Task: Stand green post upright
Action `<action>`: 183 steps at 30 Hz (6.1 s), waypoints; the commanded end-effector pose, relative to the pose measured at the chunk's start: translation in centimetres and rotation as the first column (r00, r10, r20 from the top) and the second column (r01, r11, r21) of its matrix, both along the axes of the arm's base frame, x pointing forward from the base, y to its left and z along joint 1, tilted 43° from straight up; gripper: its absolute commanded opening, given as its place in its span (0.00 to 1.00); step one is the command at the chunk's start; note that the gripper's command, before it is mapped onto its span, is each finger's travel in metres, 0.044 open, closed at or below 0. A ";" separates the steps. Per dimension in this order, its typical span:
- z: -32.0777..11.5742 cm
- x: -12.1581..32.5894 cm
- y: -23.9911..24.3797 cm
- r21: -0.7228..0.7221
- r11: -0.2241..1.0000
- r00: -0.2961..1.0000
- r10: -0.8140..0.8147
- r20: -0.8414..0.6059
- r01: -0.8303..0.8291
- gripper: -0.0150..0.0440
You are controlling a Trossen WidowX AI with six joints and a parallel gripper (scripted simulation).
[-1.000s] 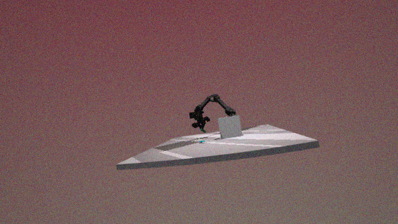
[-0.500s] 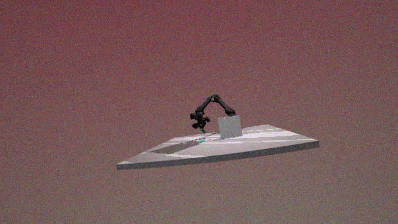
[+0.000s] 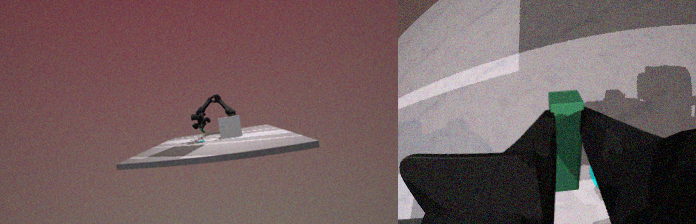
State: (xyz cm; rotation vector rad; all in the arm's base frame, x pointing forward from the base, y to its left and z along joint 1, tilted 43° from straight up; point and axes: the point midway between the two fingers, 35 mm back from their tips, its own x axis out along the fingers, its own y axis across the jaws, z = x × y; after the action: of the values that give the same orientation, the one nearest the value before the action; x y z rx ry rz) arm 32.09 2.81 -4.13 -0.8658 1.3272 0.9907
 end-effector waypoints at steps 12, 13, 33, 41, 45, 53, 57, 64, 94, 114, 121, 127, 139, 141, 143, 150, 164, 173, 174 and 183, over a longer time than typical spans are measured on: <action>0.2 0.0 -0.1 0.108 0.994 0.999 0.015 0.047 -0.020 0.29; 0.2 0.0 -0.1 0.115 0.993 0.999 0.016 0.050 -0.022 0.29; 0.8 0.1 -0.3 0.237 0.970 0.991 0.030 0.134 -0.061 0.29; 1.1 0.2 -0.4 0.281 0.956 0.984 0.033 0.173 -0.081 0.29; 1.3 0.2 -0.4 0.301 0.949 0.981 0.034 0.193 -0.093 0.29; 1.7 0.3 -0.5 0.339 0.933 0.971 0.036 0.236 -0.117 0.29; 1.9 0.3 -0.6 0.357 0.925 0.965 0.036 0.258 -0.130 0.29; 2.3 0.4 -0.7 0.385 0.910 0.954 0.036 0.298 -0.155 0.29; 4.3 0.4 -1.4 0.465 0.841 0.877 0.023 0.481 -0.277 0.29; 4.7 0.3 -1.5 0.472 0.828 0.857 0.019 0.515 -0.302 0.29; 3.7 0.5 -2.5 0.470 0.830 0.858 0.021 0.513 -0.301 0.29; 2.0 0.7 -4.2 0.468 0.831 0.859 0.022 0.512 -0.301 0.29; -1.7 0.5 -7.5 0.470 0.830 0.859 0.021 0.512 -0.301 0.29; -1.9 0.5 -7.7 0.470 0.830 0.859 0.021 0.512 -0.301 0.29; -1.9 0.5 -7.7 0.470 0.830 0.859 0.021 0.512 -0.300 0.29; -3.3 0.7 -8.8 0.469 0.832 0.862 0.020 0.506 -0.295 0.29; -3.3 0.7 -8.8 0.469 0.832 0.862 0.020 0.506 -0.295 0.47; -3.3 0.7 -8.8 0.469 0.832 0.862 0.020 0.506 -0.295 0.87; -3.3 0.7 -8.8 0.469 0.832 0.862 0.020 0.506 -0.295 0.92; 0.1 0.8 -5.9 0.467 0.832 0.861 0.022 0.509 -0.297 0.93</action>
State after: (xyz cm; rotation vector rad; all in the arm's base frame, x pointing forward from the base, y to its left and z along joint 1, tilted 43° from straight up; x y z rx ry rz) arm 32.96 -4.52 -5.49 -0.7291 0.5007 1.1113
